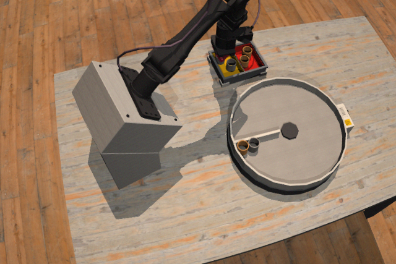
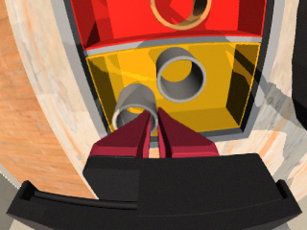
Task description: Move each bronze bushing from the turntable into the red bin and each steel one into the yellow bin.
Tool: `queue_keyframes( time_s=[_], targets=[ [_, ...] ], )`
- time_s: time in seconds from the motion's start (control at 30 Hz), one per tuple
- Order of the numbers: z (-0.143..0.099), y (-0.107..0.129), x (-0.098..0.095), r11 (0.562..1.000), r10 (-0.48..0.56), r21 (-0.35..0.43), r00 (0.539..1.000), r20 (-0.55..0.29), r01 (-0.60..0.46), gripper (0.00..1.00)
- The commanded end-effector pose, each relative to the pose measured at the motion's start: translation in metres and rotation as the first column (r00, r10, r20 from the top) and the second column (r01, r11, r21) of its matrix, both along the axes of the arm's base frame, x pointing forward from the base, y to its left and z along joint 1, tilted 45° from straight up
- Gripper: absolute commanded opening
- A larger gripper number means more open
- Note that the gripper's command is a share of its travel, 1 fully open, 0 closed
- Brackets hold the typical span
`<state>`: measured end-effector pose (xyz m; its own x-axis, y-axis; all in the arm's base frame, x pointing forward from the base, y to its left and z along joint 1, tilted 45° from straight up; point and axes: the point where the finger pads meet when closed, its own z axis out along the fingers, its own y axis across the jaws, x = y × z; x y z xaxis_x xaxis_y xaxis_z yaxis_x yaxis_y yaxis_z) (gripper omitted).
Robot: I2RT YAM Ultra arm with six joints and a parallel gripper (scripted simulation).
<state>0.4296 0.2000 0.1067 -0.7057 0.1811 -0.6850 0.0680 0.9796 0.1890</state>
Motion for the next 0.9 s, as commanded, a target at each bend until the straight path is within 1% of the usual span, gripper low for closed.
queue_keyframes(
  time_s=[0.0,0.33,0.43,0.57,0.87],
  targets=[
    [0.011,0.004,0.004,1.000,0.008,0.016,1.000,0.023,-0.009,0.00],
    [0.008,0.003,0.003,1.000,0.008,0.013,1.000,0.019,-0.008,0.00],
    [-0.003,-0.002,-0.002,1.000,0.006,0.003,1.000,0.000,-0.006,0.00],
    [0.003,0.000,0.002,1.000,0.005,0.009,1.000,0.013,-0.005,0.00],
    [0.002,0.001,0.000,1.000,0.008,0.006,1.000,0.007,-0.008,0.00]
  ],
)
